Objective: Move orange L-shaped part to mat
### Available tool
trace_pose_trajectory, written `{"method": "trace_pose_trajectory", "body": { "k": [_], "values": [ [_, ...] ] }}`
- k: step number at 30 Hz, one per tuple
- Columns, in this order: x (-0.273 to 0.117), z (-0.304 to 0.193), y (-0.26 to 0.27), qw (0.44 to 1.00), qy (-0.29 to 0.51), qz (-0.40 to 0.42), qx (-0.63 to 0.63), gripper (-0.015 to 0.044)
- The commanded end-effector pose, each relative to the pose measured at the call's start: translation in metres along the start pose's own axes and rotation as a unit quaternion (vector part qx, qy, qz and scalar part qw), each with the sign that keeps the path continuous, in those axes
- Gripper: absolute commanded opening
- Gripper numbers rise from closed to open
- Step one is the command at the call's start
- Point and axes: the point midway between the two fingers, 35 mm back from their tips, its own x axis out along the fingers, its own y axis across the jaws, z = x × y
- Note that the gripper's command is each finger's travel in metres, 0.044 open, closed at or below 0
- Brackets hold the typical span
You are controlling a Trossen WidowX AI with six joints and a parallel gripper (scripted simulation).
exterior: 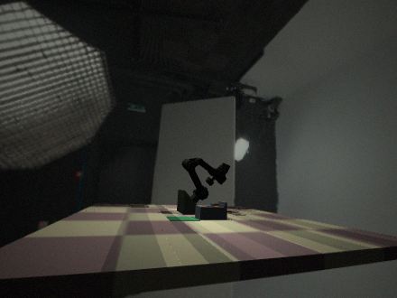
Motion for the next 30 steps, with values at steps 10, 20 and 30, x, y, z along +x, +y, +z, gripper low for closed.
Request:
{"method": "trace_pose_trajectory", "body": {
  "k": [10, 20, 30],
  "values": [
    [-0.01, 0.078, -0.002, 0.984, -0.173, -0.029, 0.021, 0.018],
    [-0.074, 0.171, -0.012, 0.906, -0.398, -0.134, -0.06, 0.018],
    [-0.195, 0.223, -0.031, 0.782, -0.566, -0.262, -0.016, 0.018]
  ]
}}
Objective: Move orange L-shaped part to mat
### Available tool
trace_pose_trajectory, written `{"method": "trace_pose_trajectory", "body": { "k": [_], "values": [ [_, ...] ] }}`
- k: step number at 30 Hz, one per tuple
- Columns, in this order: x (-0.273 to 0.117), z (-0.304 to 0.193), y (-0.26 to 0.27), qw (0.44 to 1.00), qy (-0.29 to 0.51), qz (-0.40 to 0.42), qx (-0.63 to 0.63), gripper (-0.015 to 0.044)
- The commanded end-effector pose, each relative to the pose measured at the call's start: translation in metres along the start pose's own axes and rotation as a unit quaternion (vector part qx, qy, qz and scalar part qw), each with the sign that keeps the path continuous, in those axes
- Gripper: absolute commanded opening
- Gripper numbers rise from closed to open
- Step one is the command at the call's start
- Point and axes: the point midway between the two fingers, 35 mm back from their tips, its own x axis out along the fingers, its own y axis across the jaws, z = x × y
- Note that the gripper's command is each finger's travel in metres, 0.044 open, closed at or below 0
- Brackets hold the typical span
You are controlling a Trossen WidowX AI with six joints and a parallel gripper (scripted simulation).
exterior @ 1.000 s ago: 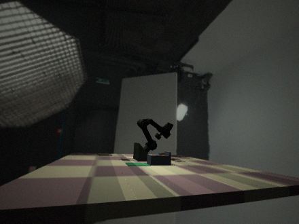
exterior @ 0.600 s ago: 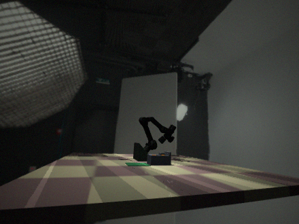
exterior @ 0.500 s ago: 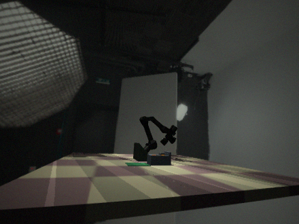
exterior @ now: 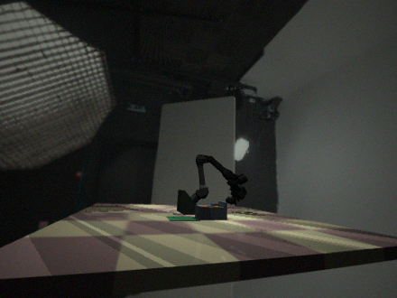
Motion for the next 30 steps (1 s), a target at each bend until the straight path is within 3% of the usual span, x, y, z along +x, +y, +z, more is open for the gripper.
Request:
{"method": "trace_pose_trajectory", "body": {
  "k": [1, 10, 16, 23, 30],
  "values": [
    [-0.01, 0.047, -0.025, 0.995, -0.065, -0.07, -0.006, 0.018],
    [-0.068, 0.127, -0.091, 0.962, -0.16, -0.22, 0.03, 0.018],
    [-0.136, 0.158, -0.14, 0.931, -0.187, -0.304, 0.077, 0.018],
    [-0.217, 0.161, -0.185, 0.912, -0.186, -0.341, 0.132, 0.018],
    [-0.299, 0.134, -0.219, 0.908, -0.189, -0.323, 0.189, 0.018]
  ]
}}
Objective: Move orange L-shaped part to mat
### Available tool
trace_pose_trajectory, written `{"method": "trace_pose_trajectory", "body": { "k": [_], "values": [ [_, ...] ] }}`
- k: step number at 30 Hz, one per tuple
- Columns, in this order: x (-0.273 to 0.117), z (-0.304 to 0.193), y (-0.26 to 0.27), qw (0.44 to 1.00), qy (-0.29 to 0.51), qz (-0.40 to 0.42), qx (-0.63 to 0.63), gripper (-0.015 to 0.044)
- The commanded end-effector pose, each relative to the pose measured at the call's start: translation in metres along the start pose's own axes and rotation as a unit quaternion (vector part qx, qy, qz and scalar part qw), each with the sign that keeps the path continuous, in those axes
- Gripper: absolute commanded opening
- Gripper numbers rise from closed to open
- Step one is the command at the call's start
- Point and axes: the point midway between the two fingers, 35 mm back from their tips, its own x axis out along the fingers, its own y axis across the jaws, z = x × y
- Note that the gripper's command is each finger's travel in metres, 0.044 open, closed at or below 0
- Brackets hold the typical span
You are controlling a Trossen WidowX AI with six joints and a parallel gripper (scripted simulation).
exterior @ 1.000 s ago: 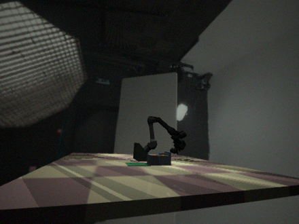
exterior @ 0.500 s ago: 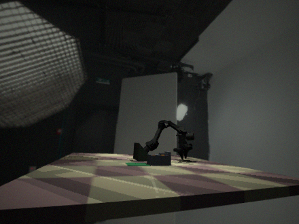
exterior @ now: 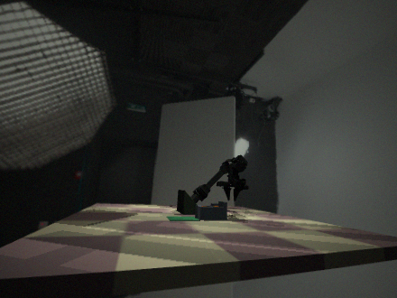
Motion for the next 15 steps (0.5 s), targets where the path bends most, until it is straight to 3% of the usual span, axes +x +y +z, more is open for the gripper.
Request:
{"method": "trace_pose_trajectory", "body": {
  "k": [1, 8, 15],
  "values": [
    [-0.026, 0.006, -0.041, 1.0, 0.005, 0.012, 0.023, 0.018],
    [-0.042, 0.005, -0.07, 0.999, 0.008, 0.031, 0.038, 0.018],
    [0.015, 0.006, -0.066, 0.999, 0.007, 0.031, 0.038, 0.018]
  ]
}}
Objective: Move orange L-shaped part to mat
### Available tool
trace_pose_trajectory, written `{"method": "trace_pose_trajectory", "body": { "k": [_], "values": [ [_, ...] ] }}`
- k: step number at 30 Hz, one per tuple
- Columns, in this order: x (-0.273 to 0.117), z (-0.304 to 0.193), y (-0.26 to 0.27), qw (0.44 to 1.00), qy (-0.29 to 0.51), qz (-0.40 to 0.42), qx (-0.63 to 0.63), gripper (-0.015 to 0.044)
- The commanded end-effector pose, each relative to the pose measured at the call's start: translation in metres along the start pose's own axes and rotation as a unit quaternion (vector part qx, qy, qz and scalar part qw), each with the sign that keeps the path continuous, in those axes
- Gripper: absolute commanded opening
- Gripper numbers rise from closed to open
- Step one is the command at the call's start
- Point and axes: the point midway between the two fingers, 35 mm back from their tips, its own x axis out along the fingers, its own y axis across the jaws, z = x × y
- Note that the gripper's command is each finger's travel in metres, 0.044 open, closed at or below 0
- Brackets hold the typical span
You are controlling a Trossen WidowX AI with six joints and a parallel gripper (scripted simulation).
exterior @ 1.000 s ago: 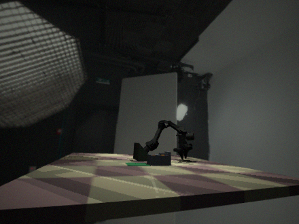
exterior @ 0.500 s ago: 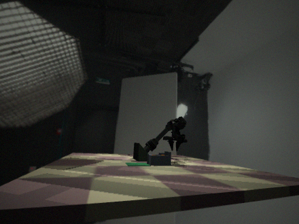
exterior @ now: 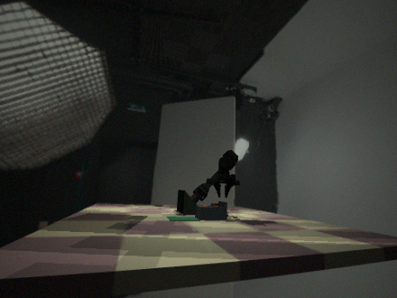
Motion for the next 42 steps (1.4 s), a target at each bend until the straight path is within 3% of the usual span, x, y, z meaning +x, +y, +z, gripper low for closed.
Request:
{"method": "trace_pose_trajectory", "body": {
  "k": [1, 29, 42],
  "values": [
    [0.034, -0.005, 0.001, 1.0, 0.007, 0.005, 0.004, 0.018],
    [0.075, -0.006, 0.002, 1.0, 0.007, 0.007, 0.003, 0.018],
    [0.075, -0.005, 0.003, 1.0, 0.006, 0.007, 0.001, 0.018]
  ]
}}
